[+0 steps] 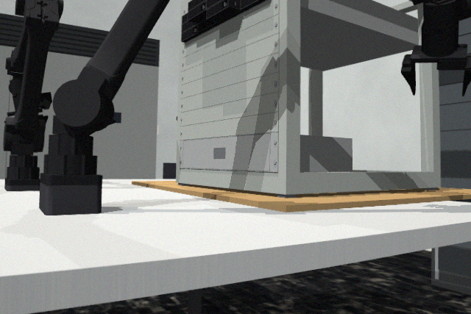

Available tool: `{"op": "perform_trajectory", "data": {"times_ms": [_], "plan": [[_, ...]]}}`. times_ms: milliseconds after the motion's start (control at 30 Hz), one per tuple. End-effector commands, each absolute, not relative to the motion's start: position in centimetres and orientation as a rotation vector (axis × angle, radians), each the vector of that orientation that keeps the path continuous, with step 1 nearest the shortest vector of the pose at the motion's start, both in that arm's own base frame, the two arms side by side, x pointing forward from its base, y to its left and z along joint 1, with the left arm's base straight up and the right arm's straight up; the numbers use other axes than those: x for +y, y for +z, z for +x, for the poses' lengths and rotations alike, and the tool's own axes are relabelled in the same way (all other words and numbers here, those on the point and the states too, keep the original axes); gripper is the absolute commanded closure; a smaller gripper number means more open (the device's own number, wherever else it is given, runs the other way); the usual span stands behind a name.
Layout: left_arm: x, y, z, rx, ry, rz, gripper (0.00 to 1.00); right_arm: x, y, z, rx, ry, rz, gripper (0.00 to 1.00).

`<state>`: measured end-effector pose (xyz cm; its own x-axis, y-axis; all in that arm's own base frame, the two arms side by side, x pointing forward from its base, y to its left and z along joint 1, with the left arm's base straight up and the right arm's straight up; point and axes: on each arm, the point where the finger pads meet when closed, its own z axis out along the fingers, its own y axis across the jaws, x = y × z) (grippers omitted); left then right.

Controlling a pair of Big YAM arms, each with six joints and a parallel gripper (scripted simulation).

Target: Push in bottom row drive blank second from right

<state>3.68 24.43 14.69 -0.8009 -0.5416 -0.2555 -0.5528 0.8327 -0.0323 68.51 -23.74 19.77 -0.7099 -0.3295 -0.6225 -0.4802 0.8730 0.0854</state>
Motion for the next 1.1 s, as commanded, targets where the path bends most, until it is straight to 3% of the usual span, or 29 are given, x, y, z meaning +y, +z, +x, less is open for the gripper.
{"op": "perform_trajectory", "data": {"times_ms": [0, 667, 1067], "plan": [[24.8, 15.1, 3.7, 2.755, 0.082, -0.834, 0.00, -23.8, 21.3, 68.8, 2.398, 0.296, -0.590, 0.00], [25.6, 16.2, 3.7, 2.748, 0.119, -0.827, 0.00, -24.5, 21.5, 68.5, 2.399, 0.284, -0.575, 0.00], [25.6, 16.2, 3.7, 2.748, 0.119, -0.827, 0.00, -37.5, 25.7, 60.7, 2.365, -0.057, -0.134, 0.00]]}}
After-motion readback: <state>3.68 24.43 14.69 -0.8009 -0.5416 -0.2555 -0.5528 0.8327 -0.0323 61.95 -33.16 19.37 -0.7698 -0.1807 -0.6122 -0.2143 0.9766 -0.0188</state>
